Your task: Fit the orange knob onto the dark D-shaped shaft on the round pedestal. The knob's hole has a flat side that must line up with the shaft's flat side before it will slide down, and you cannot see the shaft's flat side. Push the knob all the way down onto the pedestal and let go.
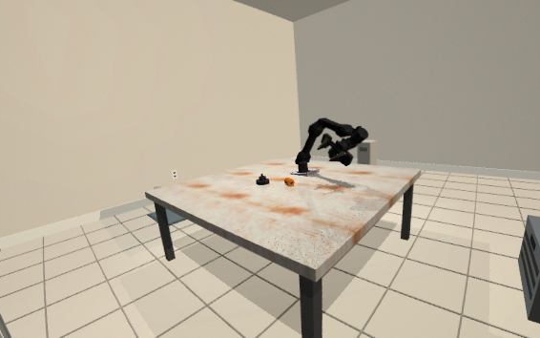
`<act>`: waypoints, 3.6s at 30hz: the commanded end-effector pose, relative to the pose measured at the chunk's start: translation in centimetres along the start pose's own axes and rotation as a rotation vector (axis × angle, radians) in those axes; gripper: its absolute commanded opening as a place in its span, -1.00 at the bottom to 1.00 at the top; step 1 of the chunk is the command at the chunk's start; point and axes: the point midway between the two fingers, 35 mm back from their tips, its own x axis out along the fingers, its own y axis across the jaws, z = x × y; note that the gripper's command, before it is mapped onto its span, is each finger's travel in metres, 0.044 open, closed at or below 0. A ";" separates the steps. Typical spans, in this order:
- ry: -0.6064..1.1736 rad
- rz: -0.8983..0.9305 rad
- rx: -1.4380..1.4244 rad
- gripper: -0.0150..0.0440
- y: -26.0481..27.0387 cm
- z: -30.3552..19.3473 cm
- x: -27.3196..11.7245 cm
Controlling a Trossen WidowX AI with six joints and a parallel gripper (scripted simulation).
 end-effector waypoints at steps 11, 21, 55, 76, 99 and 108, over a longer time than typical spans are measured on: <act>-0.538 -0.025 0.753 1.00 7.5 9.5 9.3; -1.014 0.308 1.385 1.00 14.2 18.4 9.5; -1.389 0.952 1.917 1.00 17.7 27.3 5.5; -1.389 0.952 1.917 1.00 15.9 30.1 6.2; -1.389 0.952 1.917 0.32 15.4 30.8 6.4; -1.389 0.952 1.917 0.12 15.4 30.8 6.4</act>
